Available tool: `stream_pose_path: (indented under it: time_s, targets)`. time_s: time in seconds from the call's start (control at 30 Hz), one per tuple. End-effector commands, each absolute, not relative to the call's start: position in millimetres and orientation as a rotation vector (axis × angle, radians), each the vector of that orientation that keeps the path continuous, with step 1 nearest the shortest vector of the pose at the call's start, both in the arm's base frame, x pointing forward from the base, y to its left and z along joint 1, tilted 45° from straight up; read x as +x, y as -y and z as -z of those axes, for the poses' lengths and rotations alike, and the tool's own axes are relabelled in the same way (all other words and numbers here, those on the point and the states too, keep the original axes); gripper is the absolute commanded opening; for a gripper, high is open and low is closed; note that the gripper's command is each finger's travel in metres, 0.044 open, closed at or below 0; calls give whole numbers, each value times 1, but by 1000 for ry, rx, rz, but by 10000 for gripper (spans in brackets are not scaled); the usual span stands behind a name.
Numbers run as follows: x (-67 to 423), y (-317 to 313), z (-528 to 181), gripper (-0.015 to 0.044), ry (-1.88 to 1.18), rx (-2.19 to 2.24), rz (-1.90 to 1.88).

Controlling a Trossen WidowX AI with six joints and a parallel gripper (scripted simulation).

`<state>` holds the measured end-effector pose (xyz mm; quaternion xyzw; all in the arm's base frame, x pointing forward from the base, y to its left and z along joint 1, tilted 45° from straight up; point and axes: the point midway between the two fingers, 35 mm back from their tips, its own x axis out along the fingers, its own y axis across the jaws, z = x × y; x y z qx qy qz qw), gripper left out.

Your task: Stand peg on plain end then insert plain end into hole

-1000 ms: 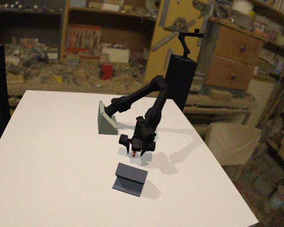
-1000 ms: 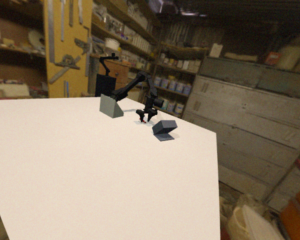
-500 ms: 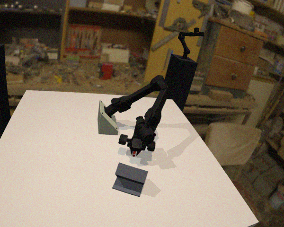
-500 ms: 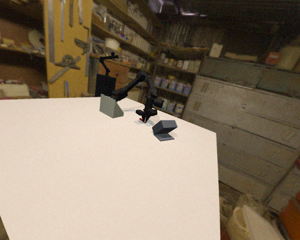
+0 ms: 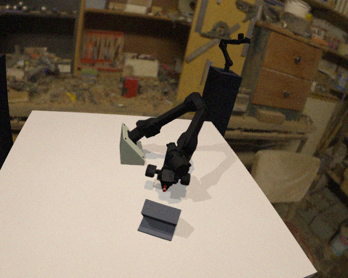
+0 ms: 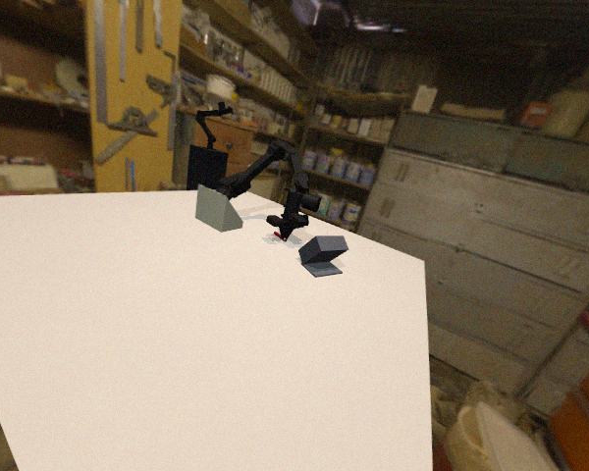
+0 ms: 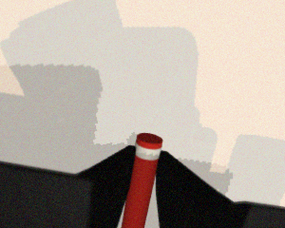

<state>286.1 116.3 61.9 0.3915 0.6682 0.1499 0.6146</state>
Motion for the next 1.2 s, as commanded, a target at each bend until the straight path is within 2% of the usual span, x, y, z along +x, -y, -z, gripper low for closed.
stream_pose_path:
  time_s: [0.0, 1.17]
  targets:
    - [285, -116, -61, 51, -1539, 907, -341]
    - [271, -106, -79, 51, -1247, 911, -188]
